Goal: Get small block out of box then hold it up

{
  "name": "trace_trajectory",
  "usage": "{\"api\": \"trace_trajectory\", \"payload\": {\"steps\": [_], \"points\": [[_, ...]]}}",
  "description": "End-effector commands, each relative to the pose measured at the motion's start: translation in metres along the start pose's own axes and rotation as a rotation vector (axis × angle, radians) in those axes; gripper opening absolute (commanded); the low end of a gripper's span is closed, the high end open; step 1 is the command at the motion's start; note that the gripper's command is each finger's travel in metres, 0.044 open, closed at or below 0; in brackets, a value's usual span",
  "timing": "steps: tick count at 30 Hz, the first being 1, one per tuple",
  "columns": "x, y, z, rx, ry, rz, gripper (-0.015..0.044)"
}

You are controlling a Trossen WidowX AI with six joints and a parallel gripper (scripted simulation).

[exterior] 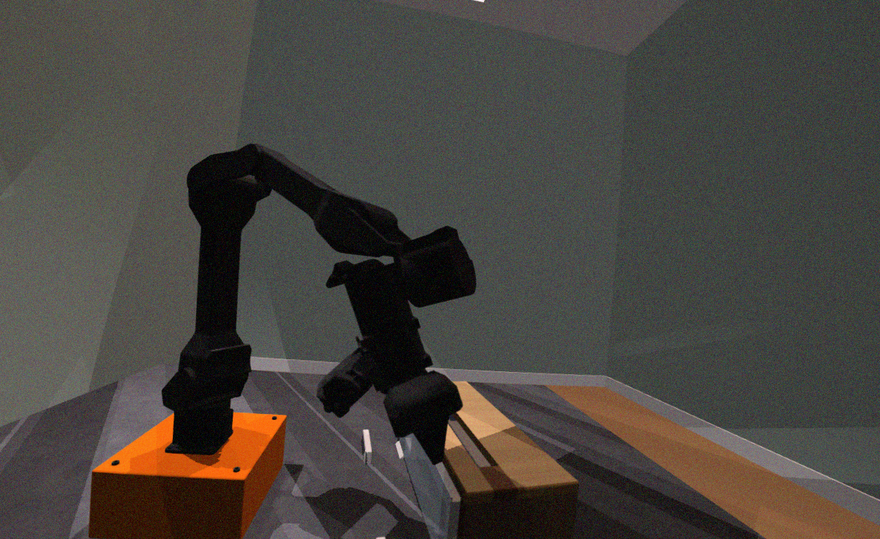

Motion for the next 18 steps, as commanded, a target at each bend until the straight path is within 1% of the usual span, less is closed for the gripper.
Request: {"api": "trace_trajectory", "payload": {"steps": [1, 2, 5, 7, 18], "points": [[0.004, 0.000, 0.002, 0.020, 0.001, -0.007, 0.0285], [0.014, 0.001, 0.005, 0.020, 0.001, -0.007, 0.0285], [0.064, 0.007, 0.024, 0.020, 0.001, -0.007, 0.0285], [0.085, 0.007, 0.037, 0.020, 0.000, -0.007, 0.0285], [0.091, 0.007, 0.040, 0.020, 0.000, -0.007, 0.0285]]}}
Point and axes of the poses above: the point midway between the two fingers, 35 mm back from their tips, its own x axis out along the fingers, its own y axis across the jaws, z = x × y, the point moved 3 cm from there along -x, back along the fingers, and after that the axes turned 10 degrees about x, right-handed, at the moved point
